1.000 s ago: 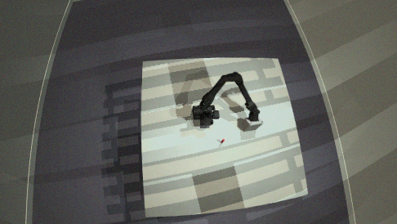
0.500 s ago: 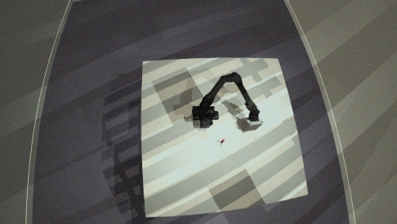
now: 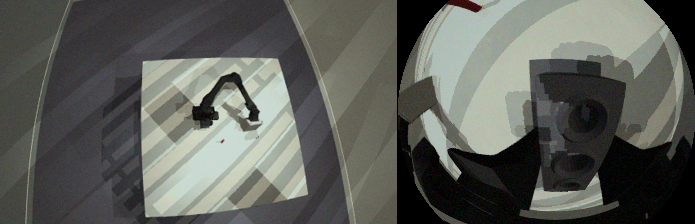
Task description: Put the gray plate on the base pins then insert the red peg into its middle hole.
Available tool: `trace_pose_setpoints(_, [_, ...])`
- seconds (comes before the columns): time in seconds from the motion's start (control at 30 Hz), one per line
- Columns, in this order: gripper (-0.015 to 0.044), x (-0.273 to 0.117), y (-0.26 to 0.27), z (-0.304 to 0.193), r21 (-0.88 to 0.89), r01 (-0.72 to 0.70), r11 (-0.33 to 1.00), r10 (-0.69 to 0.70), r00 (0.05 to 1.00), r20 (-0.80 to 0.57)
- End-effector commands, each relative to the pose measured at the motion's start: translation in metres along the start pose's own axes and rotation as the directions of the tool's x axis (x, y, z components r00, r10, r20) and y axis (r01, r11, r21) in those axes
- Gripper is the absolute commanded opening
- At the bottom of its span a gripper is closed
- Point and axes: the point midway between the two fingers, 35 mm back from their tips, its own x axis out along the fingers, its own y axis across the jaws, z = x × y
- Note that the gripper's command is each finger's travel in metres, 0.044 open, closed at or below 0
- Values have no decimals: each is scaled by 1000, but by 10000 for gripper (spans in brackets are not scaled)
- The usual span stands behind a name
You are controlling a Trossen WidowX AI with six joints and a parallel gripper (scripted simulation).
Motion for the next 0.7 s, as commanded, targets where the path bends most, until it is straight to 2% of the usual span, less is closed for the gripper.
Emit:
trace_pose_setpoints(0.0, [184,-1,0,0,3,1,1000,-1,1000,0])
trace_pose_setpoints(0.33, [440,-1,0,0,3,1,1000,-1,1000,0])
trace_pose_setpoints(0.6, [440,-1,0,0,3,1,1000,-1,1000,0])
trace_pose_setpoints(0.67, [440,-11,-2,1,2,0,1000,0,1000,3])
